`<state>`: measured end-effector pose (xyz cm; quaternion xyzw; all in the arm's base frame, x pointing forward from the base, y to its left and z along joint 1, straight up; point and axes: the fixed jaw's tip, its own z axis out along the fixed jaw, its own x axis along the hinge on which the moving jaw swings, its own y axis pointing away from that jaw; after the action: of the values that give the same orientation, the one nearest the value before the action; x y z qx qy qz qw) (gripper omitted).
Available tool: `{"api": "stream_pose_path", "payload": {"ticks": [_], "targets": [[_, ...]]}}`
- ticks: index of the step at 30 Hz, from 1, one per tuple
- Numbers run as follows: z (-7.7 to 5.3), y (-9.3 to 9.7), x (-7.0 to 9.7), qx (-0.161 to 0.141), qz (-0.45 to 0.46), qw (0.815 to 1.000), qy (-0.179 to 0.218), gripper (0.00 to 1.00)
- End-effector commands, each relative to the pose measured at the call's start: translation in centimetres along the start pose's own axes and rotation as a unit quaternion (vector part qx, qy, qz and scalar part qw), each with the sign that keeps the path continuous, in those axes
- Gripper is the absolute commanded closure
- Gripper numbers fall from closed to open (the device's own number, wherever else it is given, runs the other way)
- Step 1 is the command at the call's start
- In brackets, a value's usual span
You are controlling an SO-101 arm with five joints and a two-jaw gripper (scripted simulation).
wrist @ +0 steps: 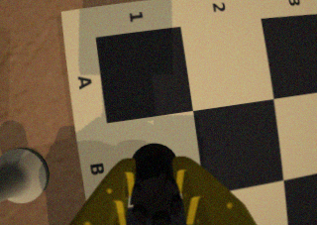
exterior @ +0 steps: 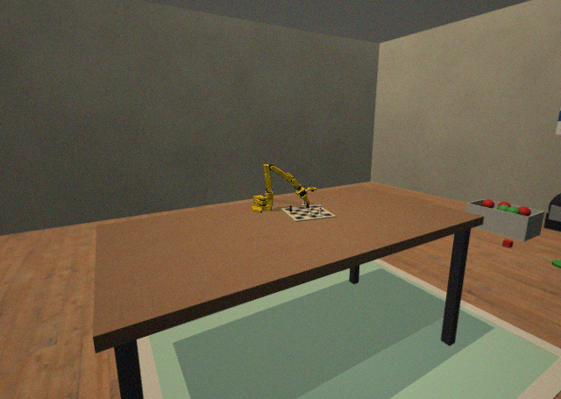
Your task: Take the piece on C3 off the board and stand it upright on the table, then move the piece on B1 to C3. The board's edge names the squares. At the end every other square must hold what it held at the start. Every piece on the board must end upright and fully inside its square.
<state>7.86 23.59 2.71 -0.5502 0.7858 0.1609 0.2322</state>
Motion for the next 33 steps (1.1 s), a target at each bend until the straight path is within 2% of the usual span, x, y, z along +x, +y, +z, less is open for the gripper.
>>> {"api": "stream_pose_path", "payload": {"ticks": [1,33], "targets": [[0.24,-0.24,0.71,0.002,0.006,1.0,0.012,0.98],[0.21,-0.25,0.69,0.002,0.006,1.0,0.012,1.0]]}}
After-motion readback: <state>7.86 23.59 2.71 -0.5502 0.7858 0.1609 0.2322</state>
